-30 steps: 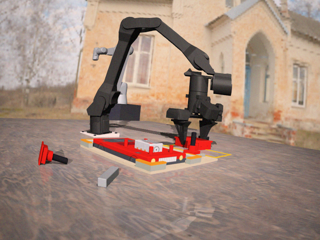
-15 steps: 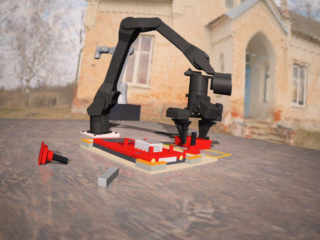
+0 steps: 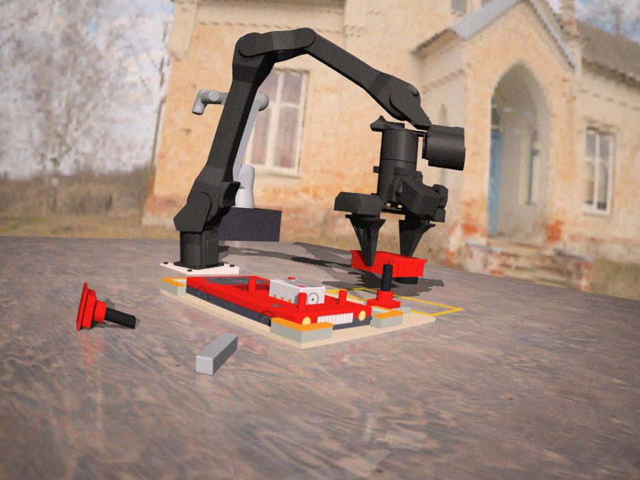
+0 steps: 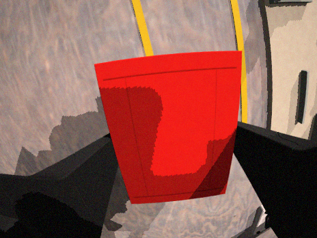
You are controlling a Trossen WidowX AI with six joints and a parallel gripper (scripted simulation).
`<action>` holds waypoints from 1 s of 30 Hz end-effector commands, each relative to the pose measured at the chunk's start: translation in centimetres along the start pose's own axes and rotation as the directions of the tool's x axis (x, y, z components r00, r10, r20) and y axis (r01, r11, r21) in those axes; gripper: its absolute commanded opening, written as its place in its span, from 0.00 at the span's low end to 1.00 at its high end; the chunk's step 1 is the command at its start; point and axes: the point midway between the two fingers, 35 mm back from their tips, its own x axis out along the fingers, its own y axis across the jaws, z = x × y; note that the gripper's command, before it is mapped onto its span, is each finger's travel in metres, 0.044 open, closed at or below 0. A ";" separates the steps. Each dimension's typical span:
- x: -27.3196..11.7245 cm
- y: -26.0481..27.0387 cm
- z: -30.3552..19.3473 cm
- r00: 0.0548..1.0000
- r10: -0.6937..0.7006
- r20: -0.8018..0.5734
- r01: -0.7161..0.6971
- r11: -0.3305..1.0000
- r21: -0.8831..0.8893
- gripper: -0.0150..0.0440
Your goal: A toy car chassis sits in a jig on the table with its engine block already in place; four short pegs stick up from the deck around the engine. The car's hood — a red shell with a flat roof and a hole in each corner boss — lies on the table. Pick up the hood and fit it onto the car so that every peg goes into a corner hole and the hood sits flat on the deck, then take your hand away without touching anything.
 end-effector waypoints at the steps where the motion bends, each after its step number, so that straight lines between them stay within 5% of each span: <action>1: -1.7 0.1 0.1 1.000 0.007 0.007 -0.008 1.000 0.004 0.25; 17: -6.1 0.0 0.1 1.000 0.008 0.007 -0.008 1.000 0.004 0.25; 30: -6.0 -2.1 2.3 1.000 0.006 0.007 -0.006 1.000 -0.014 0.25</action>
